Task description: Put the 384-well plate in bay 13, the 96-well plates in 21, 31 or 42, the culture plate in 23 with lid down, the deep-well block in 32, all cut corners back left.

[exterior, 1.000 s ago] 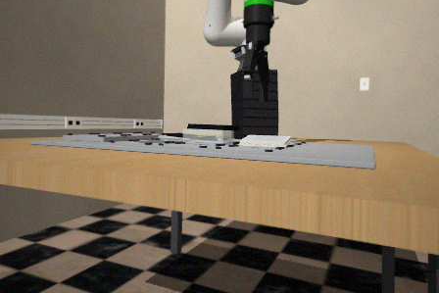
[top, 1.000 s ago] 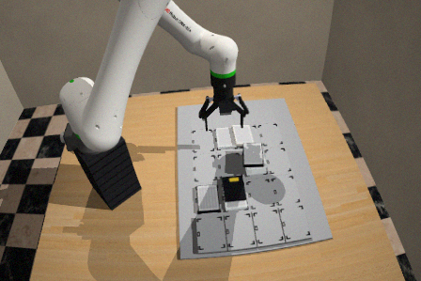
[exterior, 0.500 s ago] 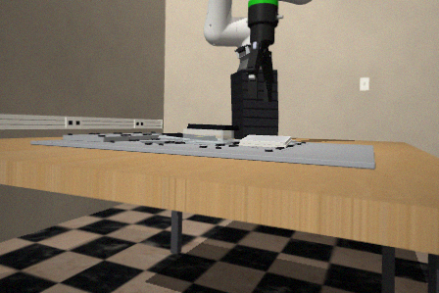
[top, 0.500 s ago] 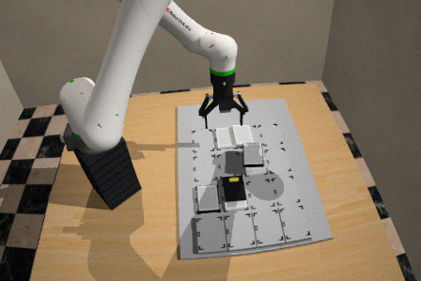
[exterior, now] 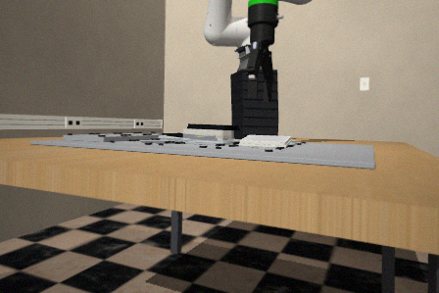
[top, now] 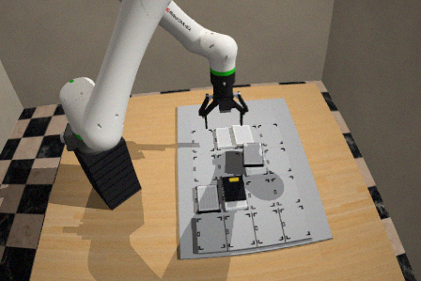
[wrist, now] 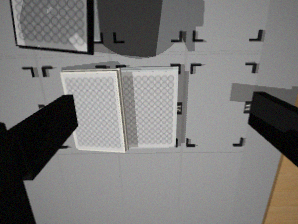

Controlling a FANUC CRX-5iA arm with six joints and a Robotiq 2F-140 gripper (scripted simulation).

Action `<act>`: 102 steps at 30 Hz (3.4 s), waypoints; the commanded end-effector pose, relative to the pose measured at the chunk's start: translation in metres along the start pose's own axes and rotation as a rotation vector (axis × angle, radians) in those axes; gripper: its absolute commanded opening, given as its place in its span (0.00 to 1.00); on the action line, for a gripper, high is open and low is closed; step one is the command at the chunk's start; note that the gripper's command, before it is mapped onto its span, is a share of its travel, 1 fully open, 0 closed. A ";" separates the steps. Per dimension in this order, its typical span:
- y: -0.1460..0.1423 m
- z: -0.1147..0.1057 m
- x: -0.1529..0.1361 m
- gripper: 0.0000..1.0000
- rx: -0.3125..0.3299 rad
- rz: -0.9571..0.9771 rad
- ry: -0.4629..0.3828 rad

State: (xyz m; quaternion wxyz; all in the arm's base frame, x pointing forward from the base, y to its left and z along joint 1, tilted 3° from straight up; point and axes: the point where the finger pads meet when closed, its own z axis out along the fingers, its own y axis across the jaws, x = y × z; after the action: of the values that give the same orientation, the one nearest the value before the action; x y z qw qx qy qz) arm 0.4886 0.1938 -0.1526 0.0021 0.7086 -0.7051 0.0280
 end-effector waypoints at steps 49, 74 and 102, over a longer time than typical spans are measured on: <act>-0.105 -0.001 0.000 1.00 0.002 0.000 -0.001; -0.108 -0.001 0.000 1.00 0.002 0.000 -0.001; -0.108 -0.001 0.016 1.00 0.002 0.000 -0.001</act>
State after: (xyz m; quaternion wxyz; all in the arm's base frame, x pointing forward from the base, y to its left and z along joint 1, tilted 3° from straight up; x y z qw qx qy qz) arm 0.5954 0.1871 -0.1486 0.0023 0.7086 -0.7050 0.0280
